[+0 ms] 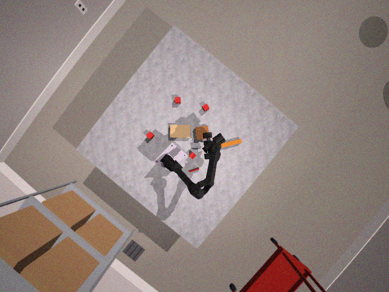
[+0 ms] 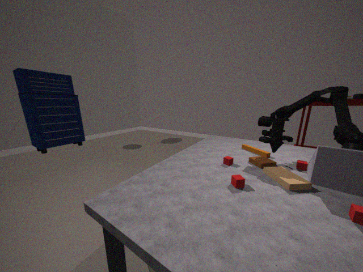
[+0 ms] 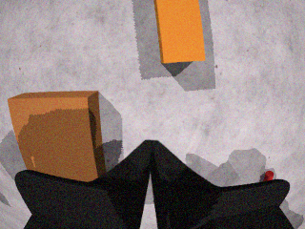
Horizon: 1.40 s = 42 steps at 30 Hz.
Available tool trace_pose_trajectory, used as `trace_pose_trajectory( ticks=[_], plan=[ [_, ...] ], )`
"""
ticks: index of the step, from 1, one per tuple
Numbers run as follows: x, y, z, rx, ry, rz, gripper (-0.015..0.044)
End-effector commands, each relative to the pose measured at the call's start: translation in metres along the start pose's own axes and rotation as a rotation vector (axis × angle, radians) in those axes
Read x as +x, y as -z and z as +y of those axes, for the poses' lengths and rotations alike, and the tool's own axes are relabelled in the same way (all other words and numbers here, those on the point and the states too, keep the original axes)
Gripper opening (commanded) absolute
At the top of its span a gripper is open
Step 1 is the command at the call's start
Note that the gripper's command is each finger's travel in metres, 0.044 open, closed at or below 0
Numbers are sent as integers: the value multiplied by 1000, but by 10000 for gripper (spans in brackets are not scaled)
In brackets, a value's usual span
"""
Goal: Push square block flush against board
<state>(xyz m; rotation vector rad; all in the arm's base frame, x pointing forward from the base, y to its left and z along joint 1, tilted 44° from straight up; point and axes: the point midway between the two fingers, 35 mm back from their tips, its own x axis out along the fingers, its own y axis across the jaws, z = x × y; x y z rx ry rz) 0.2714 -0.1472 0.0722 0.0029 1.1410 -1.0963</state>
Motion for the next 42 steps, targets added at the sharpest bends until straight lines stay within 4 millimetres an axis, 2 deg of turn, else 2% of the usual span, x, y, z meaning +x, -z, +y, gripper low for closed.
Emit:
trace_pose_trajectory(
  ticks=[1, 7, 9, 15, 18, 20, 42],
  plan=[
    [0, -5, 5, -4, -1, -1, 0],
    [-4, -42, 54, -28, 1, -3, 0],
    [-4, -49, 66, -33, 1, -4, 0],
    [-1, -50, 68, -34, 1, -4, 0],
    [38, -51, 67, -34, 2, -4, 0],
    [50, -51, 66, -34, 3, -5, 0],
    [50, -39, 67, -35, 2, -4, 0]
  ],
)
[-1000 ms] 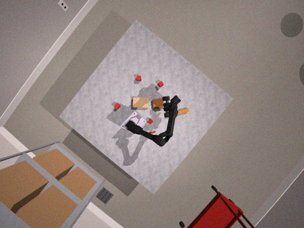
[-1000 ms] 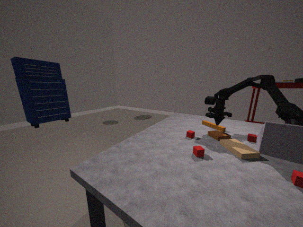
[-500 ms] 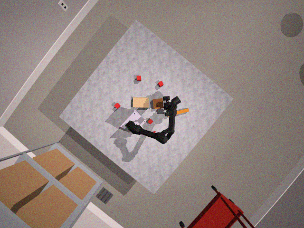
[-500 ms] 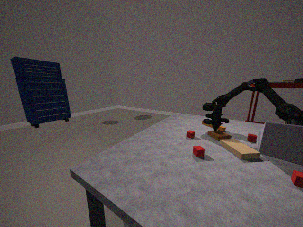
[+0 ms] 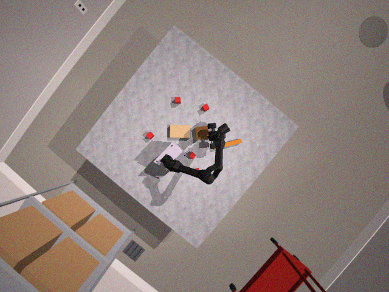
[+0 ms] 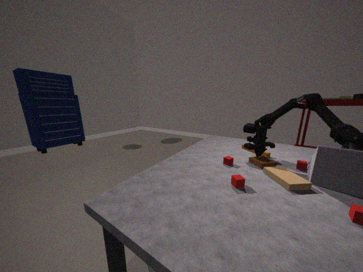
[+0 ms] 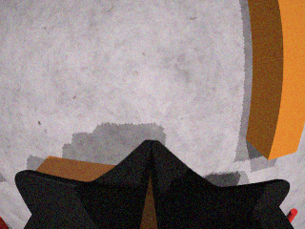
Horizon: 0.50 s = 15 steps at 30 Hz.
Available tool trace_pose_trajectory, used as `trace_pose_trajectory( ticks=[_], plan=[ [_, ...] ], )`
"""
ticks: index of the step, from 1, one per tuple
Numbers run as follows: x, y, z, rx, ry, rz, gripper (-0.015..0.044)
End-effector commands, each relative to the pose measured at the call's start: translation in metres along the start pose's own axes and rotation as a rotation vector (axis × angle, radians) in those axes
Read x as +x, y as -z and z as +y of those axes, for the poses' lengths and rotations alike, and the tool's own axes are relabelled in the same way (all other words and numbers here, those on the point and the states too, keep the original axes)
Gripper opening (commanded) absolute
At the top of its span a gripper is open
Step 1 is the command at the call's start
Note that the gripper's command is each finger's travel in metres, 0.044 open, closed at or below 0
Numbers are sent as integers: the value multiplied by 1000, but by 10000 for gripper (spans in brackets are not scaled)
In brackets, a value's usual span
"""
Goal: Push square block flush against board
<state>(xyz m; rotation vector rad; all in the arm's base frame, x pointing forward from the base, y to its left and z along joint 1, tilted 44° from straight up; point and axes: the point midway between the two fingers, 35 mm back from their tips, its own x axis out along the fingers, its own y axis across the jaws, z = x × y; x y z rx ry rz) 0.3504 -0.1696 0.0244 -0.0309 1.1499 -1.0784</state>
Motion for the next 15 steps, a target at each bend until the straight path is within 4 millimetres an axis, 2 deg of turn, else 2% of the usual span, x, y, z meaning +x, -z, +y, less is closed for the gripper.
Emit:
trace_pose_trajectory(
  ticks=[1, 15],
  plan=[
    [1, 7, 0, -1, -1, 7, 0],
    [1, 19, 1, -1, -1, 7, 0]
  ],
)
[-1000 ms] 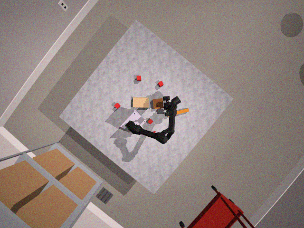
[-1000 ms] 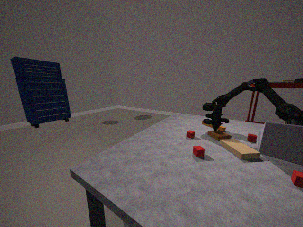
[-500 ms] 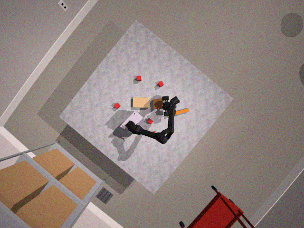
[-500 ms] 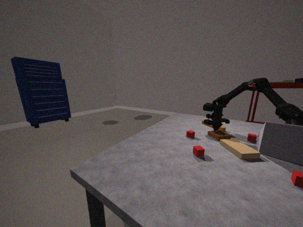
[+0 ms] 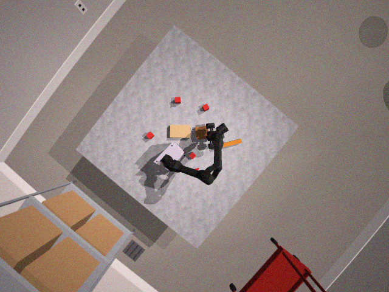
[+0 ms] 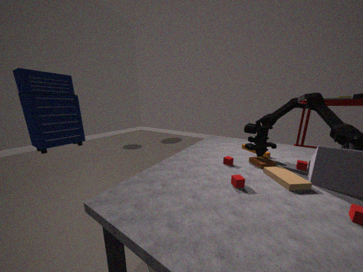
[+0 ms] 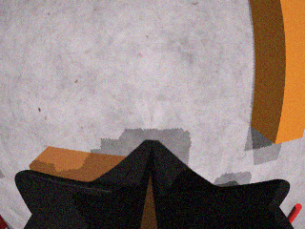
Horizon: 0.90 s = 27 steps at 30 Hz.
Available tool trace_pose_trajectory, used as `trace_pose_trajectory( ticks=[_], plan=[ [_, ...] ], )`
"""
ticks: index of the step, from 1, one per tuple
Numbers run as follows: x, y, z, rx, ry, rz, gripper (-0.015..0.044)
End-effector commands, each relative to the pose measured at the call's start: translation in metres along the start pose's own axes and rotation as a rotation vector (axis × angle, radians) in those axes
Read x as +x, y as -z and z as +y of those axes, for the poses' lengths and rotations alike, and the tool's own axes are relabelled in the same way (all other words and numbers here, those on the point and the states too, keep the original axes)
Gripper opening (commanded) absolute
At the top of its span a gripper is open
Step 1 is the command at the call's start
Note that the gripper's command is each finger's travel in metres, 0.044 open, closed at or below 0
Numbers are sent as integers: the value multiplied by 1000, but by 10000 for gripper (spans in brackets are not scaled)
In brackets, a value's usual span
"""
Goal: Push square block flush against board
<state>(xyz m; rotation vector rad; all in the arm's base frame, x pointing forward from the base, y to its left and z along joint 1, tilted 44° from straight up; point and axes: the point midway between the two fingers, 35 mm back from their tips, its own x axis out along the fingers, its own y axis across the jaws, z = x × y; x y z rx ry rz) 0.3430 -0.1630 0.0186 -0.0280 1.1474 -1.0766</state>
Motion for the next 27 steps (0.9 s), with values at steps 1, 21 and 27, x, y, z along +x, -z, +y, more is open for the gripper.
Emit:
trace_pose_trajectory(
  ticks=[1, 21, 27],
  plan=[
    [1, 8, 0, -3, 2, 9, 0],
    [1, 25, 1, -4, 2, 10, 0],
    [1, 30, 2, -4, 2, 10, 0]
  ],
)
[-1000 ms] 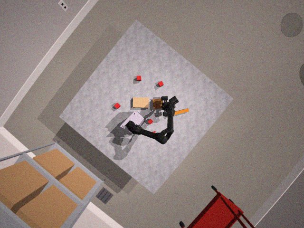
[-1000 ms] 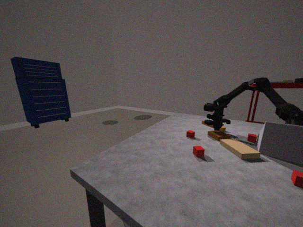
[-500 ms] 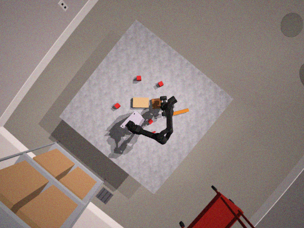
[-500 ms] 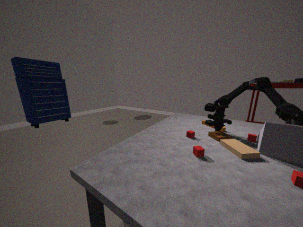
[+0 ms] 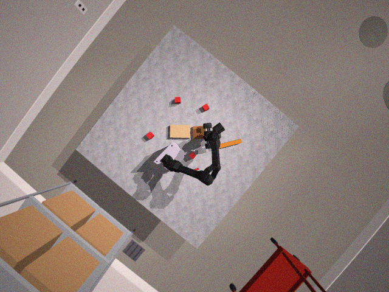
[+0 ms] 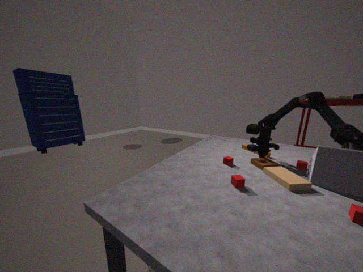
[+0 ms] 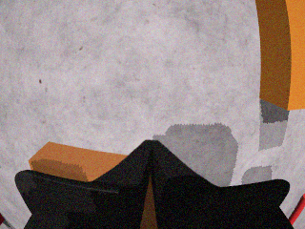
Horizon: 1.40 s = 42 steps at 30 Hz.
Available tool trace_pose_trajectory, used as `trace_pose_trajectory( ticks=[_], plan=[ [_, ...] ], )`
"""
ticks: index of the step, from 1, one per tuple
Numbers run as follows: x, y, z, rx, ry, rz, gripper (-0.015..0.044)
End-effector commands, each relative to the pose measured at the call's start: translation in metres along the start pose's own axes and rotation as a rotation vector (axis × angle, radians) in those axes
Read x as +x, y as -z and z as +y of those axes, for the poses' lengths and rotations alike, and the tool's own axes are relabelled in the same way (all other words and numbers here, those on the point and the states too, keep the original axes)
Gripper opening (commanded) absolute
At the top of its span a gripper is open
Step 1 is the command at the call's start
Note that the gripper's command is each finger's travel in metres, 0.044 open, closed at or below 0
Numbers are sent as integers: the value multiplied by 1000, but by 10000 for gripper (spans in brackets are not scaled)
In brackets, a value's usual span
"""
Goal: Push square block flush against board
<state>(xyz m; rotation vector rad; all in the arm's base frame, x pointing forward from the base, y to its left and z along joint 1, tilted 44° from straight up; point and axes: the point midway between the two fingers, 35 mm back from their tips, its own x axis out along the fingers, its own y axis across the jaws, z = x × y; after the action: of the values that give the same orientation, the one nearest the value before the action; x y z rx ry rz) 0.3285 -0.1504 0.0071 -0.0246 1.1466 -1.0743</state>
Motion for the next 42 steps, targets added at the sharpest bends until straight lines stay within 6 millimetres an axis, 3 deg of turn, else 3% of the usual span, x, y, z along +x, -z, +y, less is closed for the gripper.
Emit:
trace_pose_trajectory(
  ticks=[1, 15, 42],
  plan=[
    [2, 9, -1, -6, 5, 10, 0],
    [2, 17, 1, -6, 5, 10, 0],
    [2, -27, 2, -4, 6, 8, 0]
  ],
)
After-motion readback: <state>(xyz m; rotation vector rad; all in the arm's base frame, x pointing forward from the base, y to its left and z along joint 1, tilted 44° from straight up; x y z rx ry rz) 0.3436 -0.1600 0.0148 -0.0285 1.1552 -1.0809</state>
